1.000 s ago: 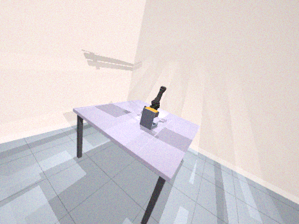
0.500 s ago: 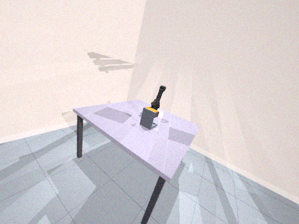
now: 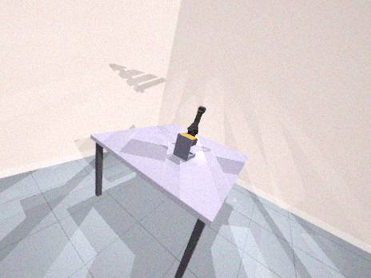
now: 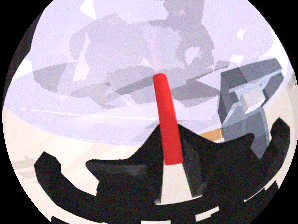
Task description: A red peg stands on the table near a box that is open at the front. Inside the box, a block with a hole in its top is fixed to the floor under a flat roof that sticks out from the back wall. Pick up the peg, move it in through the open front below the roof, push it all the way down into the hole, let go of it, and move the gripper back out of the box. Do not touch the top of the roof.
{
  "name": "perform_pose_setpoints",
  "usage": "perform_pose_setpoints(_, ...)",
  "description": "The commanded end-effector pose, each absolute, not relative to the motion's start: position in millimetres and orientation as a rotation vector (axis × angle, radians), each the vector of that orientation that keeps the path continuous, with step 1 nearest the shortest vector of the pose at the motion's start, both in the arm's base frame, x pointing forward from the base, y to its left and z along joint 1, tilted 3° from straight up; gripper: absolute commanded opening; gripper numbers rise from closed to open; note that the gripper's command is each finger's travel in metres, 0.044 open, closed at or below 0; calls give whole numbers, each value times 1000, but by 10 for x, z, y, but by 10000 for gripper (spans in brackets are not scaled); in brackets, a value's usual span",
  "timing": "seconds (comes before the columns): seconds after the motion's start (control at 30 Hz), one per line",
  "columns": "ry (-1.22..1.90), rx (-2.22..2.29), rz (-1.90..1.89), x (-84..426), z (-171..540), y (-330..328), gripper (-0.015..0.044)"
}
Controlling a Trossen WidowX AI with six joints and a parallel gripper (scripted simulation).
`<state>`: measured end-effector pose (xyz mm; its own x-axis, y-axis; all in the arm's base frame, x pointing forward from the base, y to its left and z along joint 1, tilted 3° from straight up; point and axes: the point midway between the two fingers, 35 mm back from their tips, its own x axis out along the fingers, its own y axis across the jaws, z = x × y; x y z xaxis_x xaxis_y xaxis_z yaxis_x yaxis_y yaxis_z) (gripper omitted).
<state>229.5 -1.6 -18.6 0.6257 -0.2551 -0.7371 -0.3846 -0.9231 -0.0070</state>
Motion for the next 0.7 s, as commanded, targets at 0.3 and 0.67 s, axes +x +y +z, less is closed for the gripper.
perform_pose_setpoints(0.3,532,-2682,1175,2319,-106,-12,0)
perform_pose_setpoints(0.67,534,-2682,1174,2338,16,-11,0)
